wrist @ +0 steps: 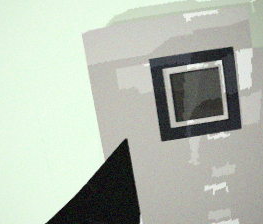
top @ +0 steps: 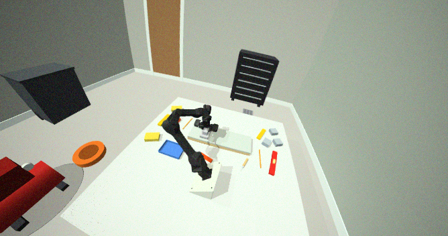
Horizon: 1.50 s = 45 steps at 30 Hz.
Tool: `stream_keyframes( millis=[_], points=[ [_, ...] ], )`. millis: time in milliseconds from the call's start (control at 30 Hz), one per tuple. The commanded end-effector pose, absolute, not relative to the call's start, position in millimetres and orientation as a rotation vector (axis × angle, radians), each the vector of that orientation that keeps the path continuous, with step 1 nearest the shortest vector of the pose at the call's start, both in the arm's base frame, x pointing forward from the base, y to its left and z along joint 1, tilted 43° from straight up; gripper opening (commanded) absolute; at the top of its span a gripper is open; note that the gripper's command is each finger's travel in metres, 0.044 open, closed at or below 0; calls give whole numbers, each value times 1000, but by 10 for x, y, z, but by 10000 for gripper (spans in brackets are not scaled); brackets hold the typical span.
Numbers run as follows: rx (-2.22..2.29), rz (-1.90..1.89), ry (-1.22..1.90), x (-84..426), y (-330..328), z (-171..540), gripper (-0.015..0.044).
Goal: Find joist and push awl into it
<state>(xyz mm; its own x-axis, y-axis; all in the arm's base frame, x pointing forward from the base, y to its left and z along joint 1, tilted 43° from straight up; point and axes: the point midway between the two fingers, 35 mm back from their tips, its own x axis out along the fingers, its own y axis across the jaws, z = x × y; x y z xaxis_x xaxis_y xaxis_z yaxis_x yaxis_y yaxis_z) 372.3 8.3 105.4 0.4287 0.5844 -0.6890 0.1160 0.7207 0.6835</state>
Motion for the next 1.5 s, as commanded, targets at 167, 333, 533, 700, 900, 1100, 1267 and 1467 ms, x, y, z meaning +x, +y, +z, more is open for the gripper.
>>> stream_keyframes(
  millis=[167, 333, 533, 700, 900, 1100, 1267, 1467],
  points=[
    [741, 326, 1111, 3708, -26, 944, 0],
    [740, 326, 1111, 3699, -77, 895, 0],
    [740, 326, 1112, 3689, -139, 837, 0],
    [740, 326, 1112, 3680, -190, 788, 0],
    [739, 325, 1112, 3669, -251, 730, 0],
    [739, 325, 1112, 3659, -312, 672, 0],
    [739, 325, 1112, 3650, -363, 623, 0],
    [738, 325, 1112, 3640, -425, 565, 0]
  ],
)
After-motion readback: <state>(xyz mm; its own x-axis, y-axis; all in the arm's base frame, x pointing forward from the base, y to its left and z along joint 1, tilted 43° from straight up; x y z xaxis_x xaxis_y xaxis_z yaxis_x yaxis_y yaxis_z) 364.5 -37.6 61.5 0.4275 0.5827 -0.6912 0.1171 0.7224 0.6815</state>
